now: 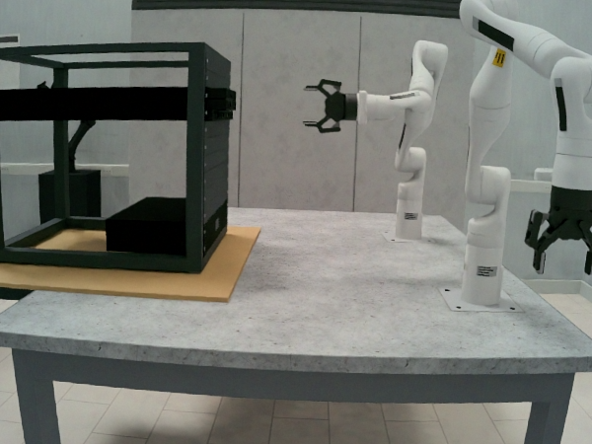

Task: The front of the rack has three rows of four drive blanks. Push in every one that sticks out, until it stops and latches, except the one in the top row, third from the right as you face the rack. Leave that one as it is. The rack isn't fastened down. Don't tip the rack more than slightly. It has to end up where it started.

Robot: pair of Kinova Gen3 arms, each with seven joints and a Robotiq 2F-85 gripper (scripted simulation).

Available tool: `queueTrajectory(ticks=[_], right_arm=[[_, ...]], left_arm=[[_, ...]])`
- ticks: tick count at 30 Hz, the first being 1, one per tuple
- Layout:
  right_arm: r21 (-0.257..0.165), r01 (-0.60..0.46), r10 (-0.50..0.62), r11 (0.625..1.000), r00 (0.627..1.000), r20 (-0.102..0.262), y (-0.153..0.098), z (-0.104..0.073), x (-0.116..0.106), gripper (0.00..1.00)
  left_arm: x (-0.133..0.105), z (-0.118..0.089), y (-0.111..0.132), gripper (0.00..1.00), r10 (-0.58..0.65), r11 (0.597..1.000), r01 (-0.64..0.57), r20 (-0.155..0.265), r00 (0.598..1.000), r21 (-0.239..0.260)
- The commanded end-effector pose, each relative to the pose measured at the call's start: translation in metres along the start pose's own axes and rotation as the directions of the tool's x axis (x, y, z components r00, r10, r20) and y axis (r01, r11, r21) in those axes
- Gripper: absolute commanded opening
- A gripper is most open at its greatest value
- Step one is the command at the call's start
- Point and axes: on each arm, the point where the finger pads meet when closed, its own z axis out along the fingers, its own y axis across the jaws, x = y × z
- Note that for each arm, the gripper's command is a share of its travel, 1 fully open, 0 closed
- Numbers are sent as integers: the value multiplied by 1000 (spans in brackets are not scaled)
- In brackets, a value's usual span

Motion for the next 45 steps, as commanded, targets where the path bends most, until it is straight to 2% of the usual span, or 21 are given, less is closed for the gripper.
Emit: queueTrajectory(ticks=[1,10,45], right_arm=[[2,4,-4,1000,1000,2,0,2,0,1000],[-9,-12,12,1000,1000,-1,9,0,-1,1000],[-9,-12,12,1000,1000,-1,9,0,-1,1000]], left_arm=[[-2,-2,0,1000,-14,1000,14,10,1000,6],[-2,-2,0,1000,-14,1000,14,10,1000,6],[-2,-2,0,1000,-14,1000,14,10,1000,6]])
